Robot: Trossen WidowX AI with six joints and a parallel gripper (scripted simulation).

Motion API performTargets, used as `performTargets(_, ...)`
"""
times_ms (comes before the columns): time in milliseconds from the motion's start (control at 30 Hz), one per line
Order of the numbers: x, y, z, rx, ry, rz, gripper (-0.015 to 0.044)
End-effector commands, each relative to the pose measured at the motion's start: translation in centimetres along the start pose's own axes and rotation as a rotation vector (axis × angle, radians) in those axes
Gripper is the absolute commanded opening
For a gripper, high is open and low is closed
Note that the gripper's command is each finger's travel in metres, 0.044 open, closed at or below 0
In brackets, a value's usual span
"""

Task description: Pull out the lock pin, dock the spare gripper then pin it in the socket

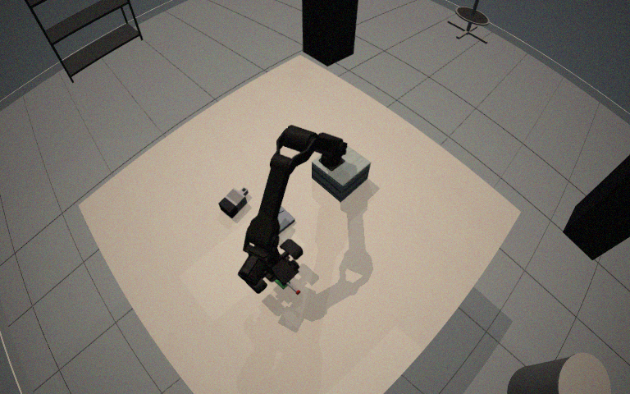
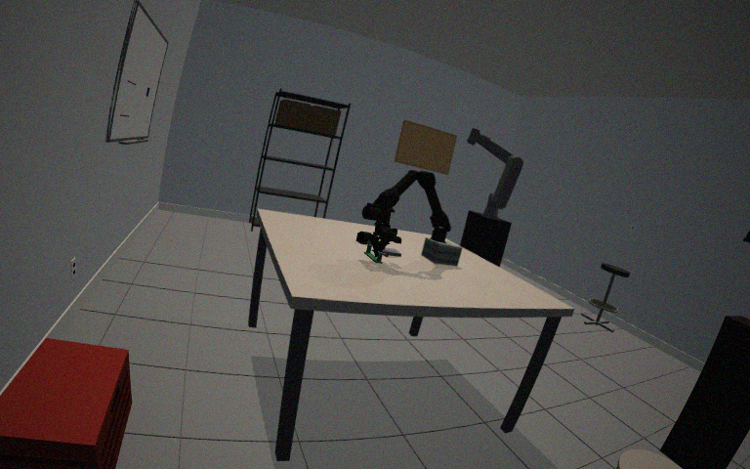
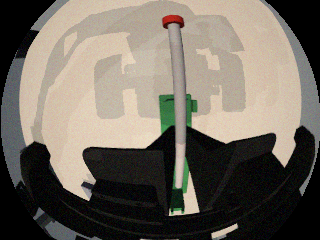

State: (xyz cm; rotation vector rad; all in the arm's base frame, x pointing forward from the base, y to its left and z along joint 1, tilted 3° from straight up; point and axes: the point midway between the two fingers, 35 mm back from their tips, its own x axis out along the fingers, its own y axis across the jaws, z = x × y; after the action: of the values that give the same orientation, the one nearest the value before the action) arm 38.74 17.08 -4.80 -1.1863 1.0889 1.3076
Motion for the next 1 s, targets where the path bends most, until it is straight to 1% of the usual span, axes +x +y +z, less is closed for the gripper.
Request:
performTargets(0,0.1,0.0,0.0,-0.005,-0.002,0.001,0.0000)
performTargets(200,-0.1,0.0,0.0,-0.004,-0.002,0.001,0.0000)
performTargets(800,-2.8,0.3,0.3,0.001,0.006,0.018,0.0000)
performTargets(967,-2.4,0.4,0.2,0.001,0.007,0.022,0.0000)
